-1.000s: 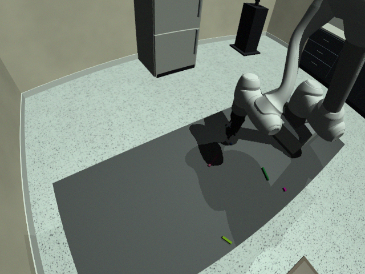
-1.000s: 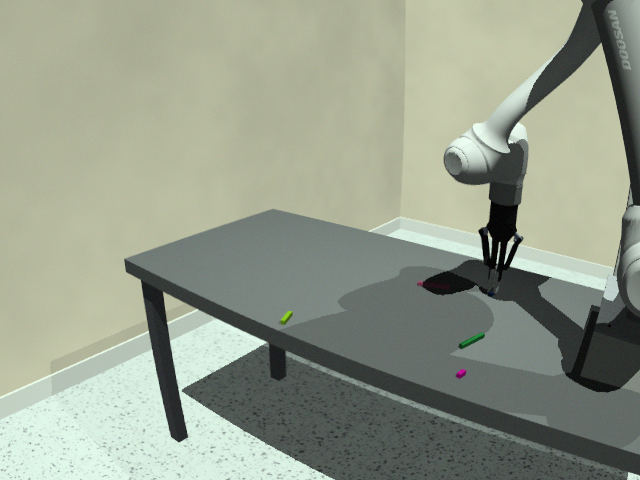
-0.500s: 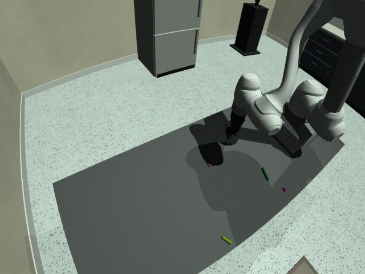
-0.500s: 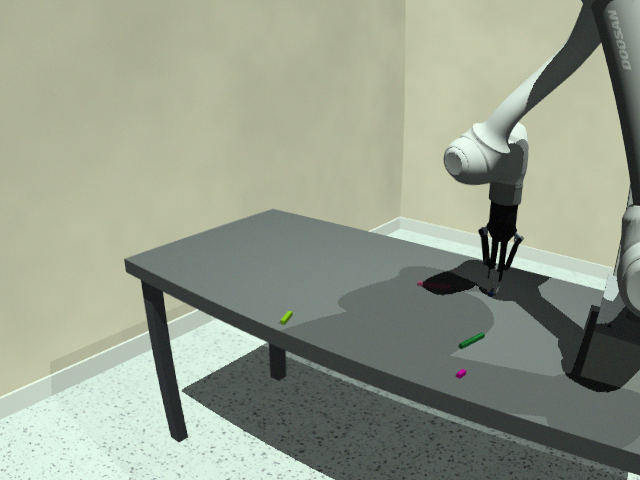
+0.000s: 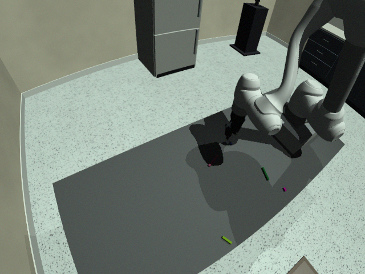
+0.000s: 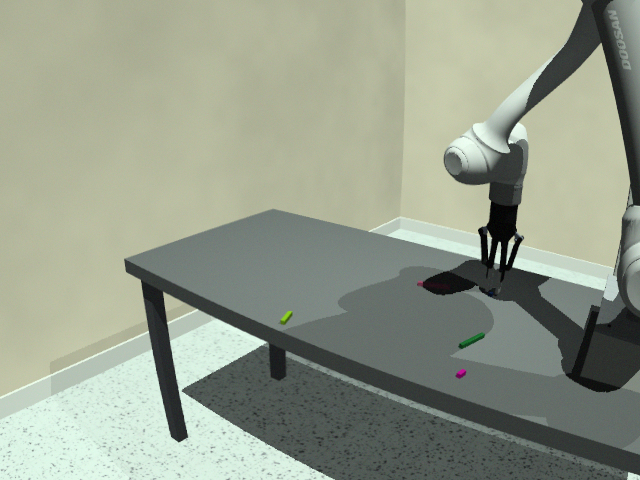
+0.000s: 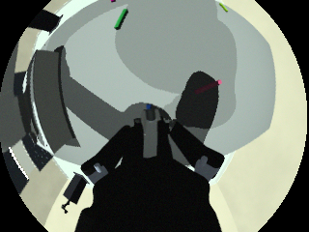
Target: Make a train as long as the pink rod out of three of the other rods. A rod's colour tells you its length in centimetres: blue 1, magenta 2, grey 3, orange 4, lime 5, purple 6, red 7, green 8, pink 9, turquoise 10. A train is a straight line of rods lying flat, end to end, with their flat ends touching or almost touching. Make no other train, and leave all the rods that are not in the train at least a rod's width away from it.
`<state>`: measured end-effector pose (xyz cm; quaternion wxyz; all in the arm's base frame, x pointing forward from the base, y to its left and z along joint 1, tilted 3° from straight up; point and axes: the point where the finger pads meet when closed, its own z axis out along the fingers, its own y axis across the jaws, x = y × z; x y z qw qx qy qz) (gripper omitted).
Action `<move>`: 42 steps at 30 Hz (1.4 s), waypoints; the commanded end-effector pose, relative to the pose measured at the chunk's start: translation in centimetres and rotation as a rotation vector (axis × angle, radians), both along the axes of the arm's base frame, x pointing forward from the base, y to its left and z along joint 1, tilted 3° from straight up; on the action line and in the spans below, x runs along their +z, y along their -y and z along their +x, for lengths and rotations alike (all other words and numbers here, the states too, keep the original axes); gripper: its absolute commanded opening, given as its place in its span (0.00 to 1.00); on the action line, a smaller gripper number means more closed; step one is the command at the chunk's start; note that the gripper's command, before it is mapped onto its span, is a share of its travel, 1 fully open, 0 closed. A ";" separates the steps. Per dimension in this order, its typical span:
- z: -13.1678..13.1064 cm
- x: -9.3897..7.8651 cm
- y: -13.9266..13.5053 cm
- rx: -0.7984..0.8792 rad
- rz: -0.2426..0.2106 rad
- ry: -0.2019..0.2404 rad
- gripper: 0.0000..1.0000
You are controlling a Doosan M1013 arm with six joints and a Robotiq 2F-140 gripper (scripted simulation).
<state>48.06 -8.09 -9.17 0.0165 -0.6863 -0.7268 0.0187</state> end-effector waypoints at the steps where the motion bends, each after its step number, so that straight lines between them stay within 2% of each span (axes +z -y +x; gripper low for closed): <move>1: 0.0 -0.2 0.1 0.001 -0.001 0.002 0.23; 7: 0.0 -0.1 0.1 0.001 -0.001 0.002 0.23; 11: 0.0 0.5 0.1 0.001 -0.001 0.002 0.23; 15: 0.1 2.0 0.1 0.001 -0.001 0.002 0.23; 22: 0.3 5.8 0.1 0.001 -0.001 0.002 0.23; 24: 0.3 5.8 0.1 0.001 -0.001 0.002 0.23; 31: 0.4 8.5 0.0 0.001 -0.001 0.002 0.23; 36: 0.4 8.8 0.0 0.001 -0.001 0.002 0.23; 37: 0.4 8.8 0.0 0.001 -0.001 0.002 1.00; 42: 0.4 8.8 0.0 0.001 -0.001 0.002 1.00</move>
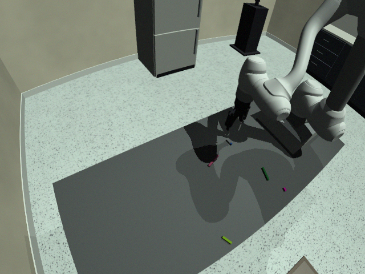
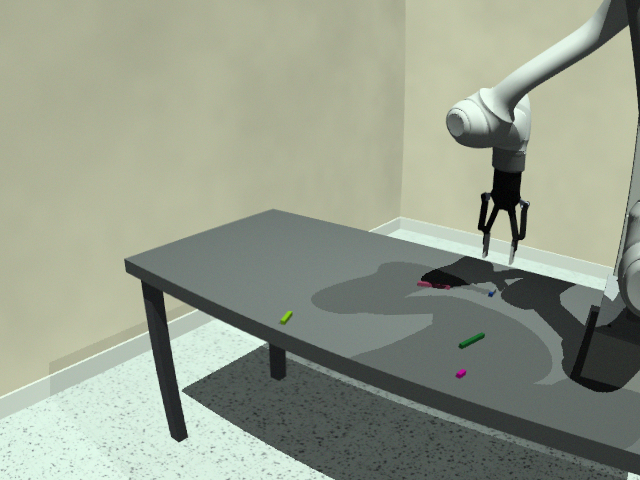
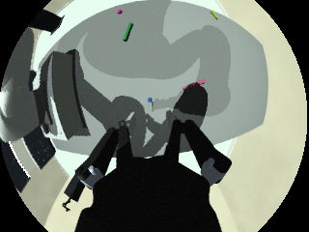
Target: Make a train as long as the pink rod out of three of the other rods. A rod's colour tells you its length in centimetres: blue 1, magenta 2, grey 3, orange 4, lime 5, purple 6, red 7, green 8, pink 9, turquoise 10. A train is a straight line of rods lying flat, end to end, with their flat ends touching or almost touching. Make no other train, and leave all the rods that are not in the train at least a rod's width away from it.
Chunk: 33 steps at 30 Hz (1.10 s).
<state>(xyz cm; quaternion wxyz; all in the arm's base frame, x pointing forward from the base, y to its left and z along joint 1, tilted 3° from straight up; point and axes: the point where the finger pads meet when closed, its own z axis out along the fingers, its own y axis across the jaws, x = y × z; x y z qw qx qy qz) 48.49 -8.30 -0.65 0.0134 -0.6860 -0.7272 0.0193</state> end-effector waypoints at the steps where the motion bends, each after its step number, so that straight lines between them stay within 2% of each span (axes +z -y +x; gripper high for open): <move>1: 0.0 0.3 -0.2 0.000 0.004 -0.002 1.00; 20: 0.2 0.3 -0.3 0.014 0.004 -0.002 1.00; 24: 1.4 0.4 -0.8 0.099 0.008 -0.002 1.00; 31: 5.3 0.5 -2.8 0.383 0.021 -0.004 1.00; 33: 5.3 0.5 -2.8 0.383 0.021 -0.004 1.00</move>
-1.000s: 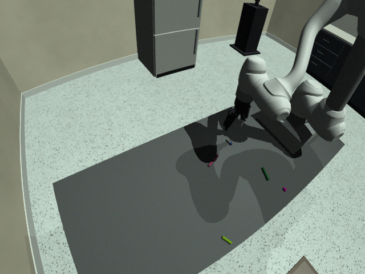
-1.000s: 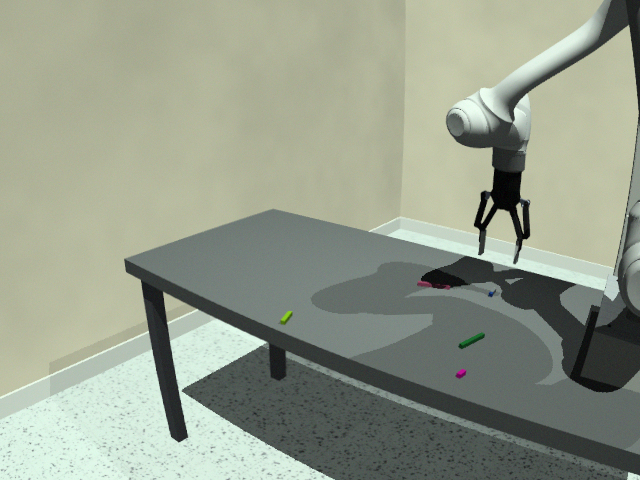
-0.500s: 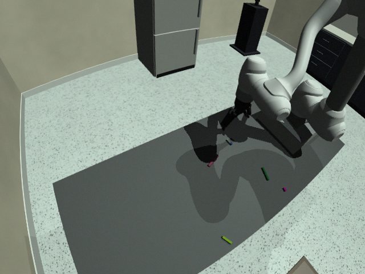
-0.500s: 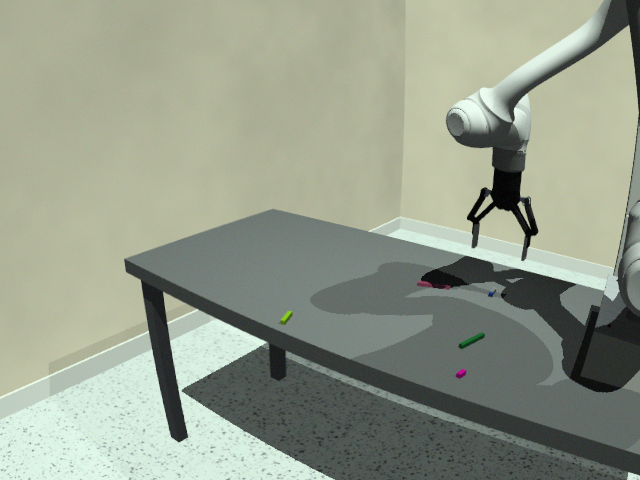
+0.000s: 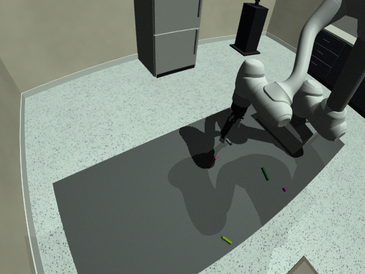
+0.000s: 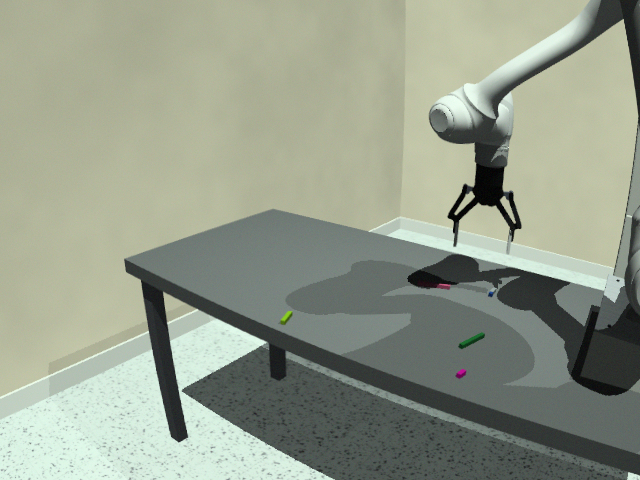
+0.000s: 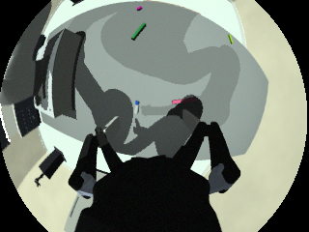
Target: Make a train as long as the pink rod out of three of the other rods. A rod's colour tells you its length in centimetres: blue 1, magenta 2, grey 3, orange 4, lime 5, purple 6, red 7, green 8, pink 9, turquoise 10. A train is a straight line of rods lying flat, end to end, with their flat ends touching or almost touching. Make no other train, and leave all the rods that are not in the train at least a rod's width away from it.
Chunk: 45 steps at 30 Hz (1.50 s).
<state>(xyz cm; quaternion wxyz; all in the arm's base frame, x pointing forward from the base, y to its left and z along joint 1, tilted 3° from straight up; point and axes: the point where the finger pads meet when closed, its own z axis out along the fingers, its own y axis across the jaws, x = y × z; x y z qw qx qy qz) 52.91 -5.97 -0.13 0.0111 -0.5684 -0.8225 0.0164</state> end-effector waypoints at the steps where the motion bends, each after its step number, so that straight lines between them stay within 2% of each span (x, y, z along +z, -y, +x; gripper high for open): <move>1: 1.9 0.0 -1.1 0.157 0.014 -0.011 1.00; 15: 8.2 -0.1 -5.8 0.653 0.034 -0.016 1.00; 17: 8.2 -0.1 -5.8 0.653 0.034 -0.016 1.00; 18: 9.2 -0.1 -6.7 0.742 0.037 -0.017 1.00; 32: 14.8 -0.5 -12.7 1.240 0.057 -0.021 1.00; 34: 14.8 -0.5 -12.7 1.240 0.057 -0.021 1.00; 35: 15.7 -0.6 -13.9 1.329 0.060 -0.022 1.00; 45: 19.1 -1.1 -18.8 1.684 0.074 -0.024 1.00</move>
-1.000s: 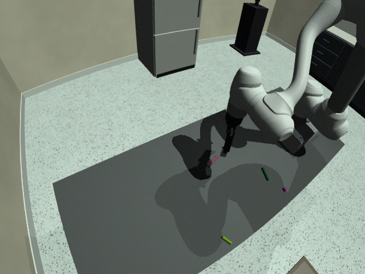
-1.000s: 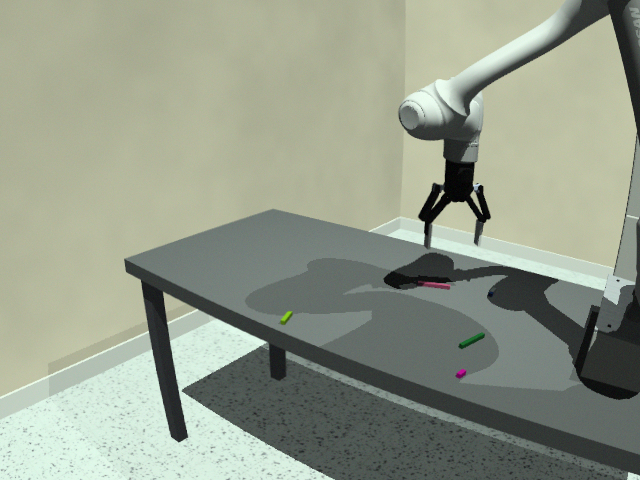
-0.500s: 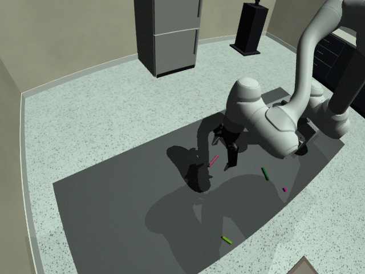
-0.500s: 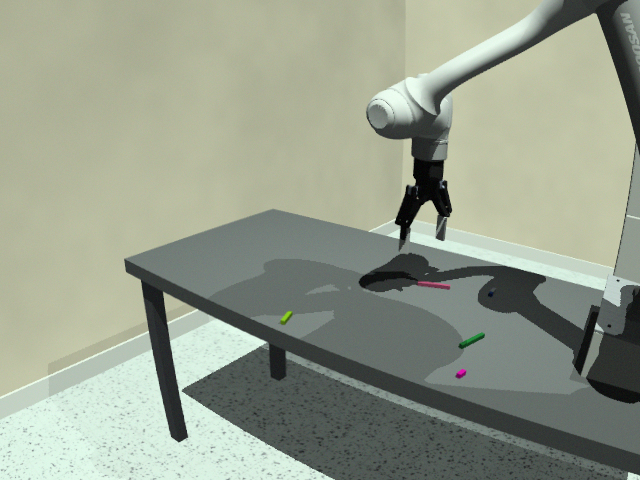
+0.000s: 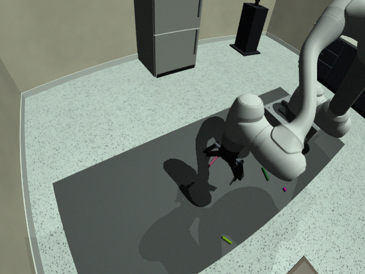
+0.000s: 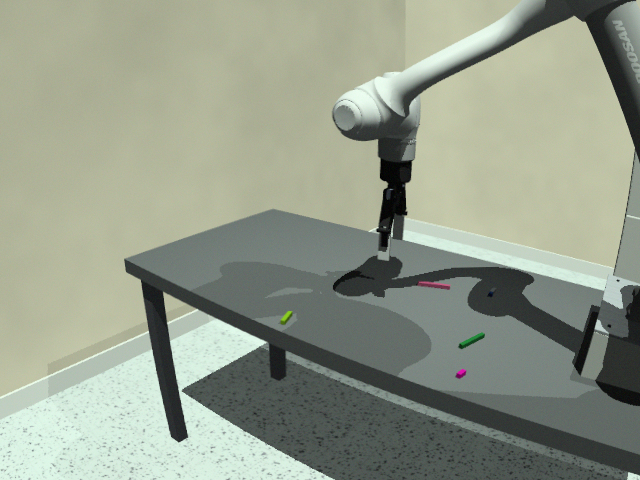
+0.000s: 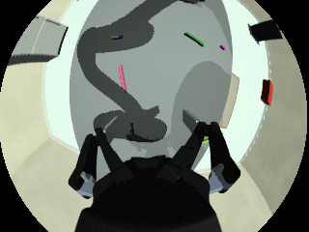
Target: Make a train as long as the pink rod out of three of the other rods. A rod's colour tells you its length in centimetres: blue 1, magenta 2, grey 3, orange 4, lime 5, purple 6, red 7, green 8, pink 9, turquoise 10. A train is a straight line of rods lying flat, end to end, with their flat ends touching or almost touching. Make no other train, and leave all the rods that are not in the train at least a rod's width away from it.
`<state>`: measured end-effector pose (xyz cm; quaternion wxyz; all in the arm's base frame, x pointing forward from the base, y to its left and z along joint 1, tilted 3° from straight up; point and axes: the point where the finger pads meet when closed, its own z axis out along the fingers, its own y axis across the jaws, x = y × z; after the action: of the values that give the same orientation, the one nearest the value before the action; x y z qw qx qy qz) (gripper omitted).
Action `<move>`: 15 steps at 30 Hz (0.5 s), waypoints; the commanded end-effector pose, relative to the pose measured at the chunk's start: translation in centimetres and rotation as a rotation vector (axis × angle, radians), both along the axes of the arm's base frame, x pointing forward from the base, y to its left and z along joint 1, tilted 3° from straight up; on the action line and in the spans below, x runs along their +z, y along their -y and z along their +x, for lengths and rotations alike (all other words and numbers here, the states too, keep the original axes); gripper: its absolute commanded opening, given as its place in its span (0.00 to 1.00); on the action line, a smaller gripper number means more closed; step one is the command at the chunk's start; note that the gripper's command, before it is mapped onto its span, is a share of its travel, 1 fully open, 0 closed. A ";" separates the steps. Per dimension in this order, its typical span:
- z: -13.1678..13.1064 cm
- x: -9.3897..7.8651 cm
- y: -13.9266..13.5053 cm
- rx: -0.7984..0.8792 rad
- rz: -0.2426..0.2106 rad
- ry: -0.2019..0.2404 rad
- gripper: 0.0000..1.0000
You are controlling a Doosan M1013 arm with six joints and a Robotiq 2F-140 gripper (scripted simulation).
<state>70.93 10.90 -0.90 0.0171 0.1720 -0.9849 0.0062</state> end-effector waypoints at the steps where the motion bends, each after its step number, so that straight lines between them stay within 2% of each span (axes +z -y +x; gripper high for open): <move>1: 1.3 -0.3 -2.5 0.166 0.017 -0.016 1.00; 4: 2.2 -0.5 -4.1 0.274 0.021 -0.017 1.00; 6: 2.2 -0.5 -4.1 0.274 0.021 -0.017 1.00; 7: 3.0 -0.7 -5.5 0.363 0.025 -0.018 1.00; 15: 5.0 -1.2 -9.9 0.645 0.036 -0.021 1.00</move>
<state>75.15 18.64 -1.73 0.0173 0.4176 -0.9085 0.0007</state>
